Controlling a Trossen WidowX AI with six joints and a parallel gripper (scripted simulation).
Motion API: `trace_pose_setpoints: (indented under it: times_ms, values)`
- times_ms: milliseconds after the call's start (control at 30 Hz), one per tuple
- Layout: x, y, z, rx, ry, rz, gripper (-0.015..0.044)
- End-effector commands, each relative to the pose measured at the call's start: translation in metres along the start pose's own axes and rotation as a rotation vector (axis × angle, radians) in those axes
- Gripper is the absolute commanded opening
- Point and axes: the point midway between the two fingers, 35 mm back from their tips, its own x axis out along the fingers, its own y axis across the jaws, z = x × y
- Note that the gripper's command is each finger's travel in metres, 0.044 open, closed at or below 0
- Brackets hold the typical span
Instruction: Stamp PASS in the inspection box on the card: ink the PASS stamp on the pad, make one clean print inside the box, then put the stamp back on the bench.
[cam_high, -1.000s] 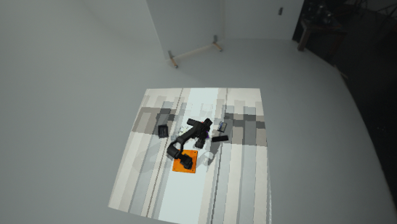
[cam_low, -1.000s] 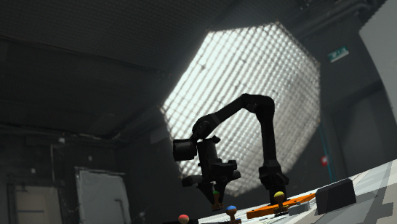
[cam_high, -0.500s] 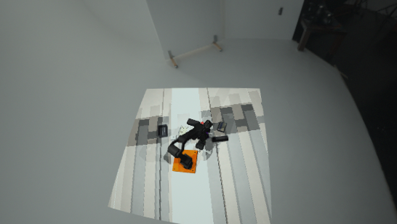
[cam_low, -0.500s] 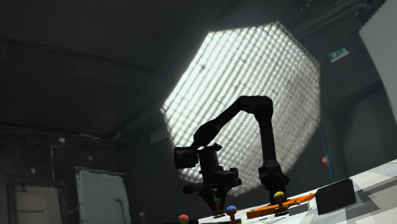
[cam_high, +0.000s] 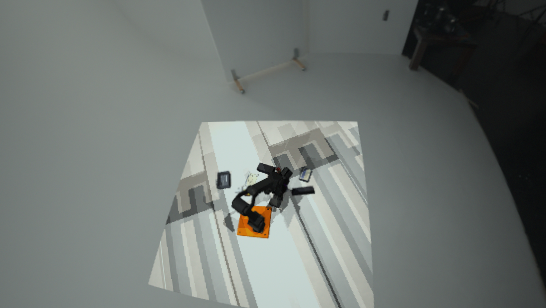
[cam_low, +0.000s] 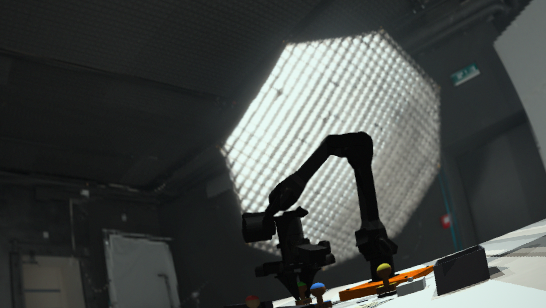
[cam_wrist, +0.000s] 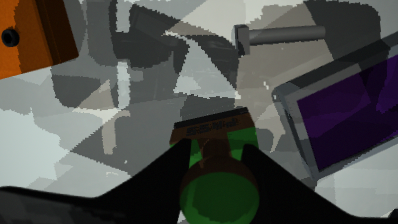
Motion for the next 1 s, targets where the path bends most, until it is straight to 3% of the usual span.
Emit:
trace_pose_setpoints:
  times_ms: [0,33,367,500,767,967]
  values:
    - [0.005,0.001,0.000,-0.001,0.001,0.003,0.0000]
    - [0.005,0.001,0.000,-0.001,0.001,0.003,0.0000]
    - [0.002,0.001,0.000,0.000,0.000,0.002,0.0262]
    - [-0.007,-0.002,0.000,0.000,0.000,0.001,0.0262]
    - [-0.113,-0.002,0.001,-0.001,0.001,0.003,0.0262]
    - [-0.115,-0.001,0.001,-0.001,0.001,0.003,0.0262]
